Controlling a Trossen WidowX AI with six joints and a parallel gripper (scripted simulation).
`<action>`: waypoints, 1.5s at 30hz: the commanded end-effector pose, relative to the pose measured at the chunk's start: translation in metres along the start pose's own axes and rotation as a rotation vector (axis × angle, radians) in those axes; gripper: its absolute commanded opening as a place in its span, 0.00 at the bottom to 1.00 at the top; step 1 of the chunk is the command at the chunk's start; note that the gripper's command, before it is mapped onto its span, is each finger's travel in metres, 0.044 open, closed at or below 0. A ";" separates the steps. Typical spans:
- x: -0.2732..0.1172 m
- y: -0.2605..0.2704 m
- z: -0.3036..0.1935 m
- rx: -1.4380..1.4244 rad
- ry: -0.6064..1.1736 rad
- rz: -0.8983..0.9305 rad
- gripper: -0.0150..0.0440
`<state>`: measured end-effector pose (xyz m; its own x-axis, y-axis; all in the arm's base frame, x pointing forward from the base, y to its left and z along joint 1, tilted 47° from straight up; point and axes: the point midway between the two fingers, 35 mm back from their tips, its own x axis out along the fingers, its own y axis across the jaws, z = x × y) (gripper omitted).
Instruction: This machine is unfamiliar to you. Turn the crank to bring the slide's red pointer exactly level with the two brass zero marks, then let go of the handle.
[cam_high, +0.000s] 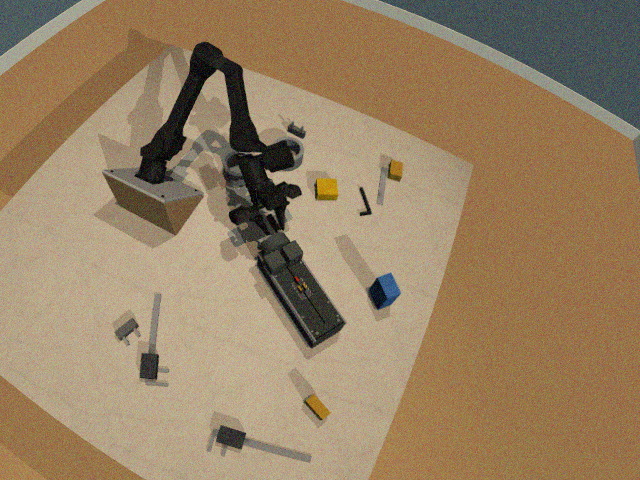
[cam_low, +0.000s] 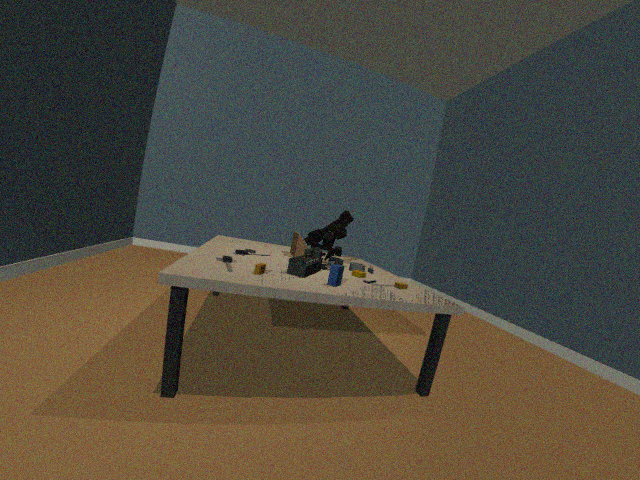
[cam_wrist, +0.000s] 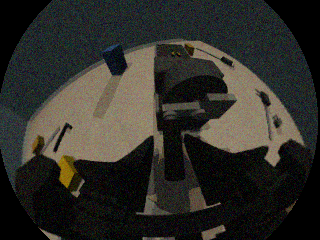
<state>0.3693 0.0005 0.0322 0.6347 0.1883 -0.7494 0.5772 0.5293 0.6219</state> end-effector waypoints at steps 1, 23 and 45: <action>0.000 0.000 0.000 0.000 0.000 -0.001 0.74; -0.047 -0.001 0.051 -0.001 0.000 -0.009 1.00; -0.064 -0.018 0.136 -0.124 0.058 0.068 1.00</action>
<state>0.3786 -0.1220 0.1052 0.6266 0.2489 -0.7385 0.5089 0.5870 0.6297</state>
